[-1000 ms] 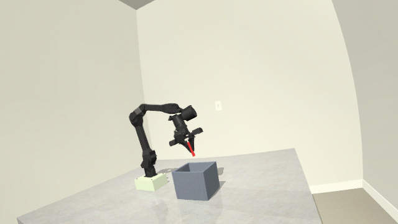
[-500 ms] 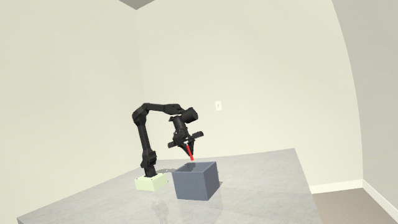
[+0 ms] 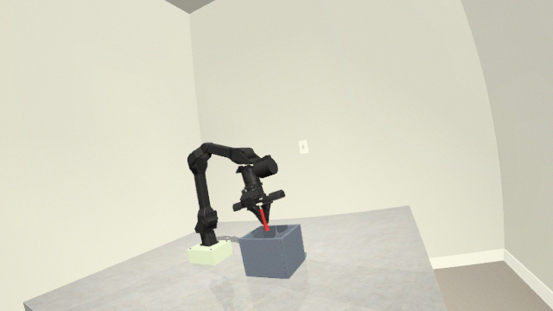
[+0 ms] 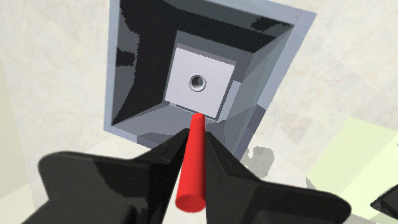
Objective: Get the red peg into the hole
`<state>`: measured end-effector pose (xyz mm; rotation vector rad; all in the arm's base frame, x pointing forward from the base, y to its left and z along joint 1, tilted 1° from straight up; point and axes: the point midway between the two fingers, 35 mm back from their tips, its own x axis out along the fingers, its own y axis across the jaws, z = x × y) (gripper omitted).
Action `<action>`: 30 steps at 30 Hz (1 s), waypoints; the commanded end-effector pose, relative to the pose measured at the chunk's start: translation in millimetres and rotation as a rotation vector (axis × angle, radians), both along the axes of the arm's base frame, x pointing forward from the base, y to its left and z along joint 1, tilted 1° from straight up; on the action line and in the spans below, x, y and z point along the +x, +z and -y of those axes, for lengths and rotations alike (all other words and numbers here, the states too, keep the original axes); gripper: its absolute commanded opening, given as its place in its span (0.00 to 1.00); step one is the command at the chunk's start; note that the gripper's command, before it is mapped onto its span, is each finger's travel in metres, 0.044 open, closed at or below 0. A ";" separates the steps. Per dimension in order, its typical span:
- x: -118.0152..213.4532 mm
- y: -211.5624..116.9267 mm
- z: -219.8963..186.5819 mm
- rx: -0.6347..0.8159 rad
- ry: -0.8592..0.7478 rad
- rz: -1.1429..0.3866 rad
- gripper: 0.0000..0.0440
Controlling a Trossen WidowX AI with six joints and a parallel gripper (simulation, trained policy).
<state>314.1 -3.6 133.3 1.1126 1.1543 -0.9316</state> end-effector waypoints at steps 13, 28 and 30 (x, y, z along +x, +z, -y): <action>17.3 -39.7 13.3 0.024 0.017 -0.043 0.00; 31.3 -75.8 19.9 0.025 0.068 -0.064 0.00; 32.3 -79.2 21.0 0.020 0.074 -0.070 0.01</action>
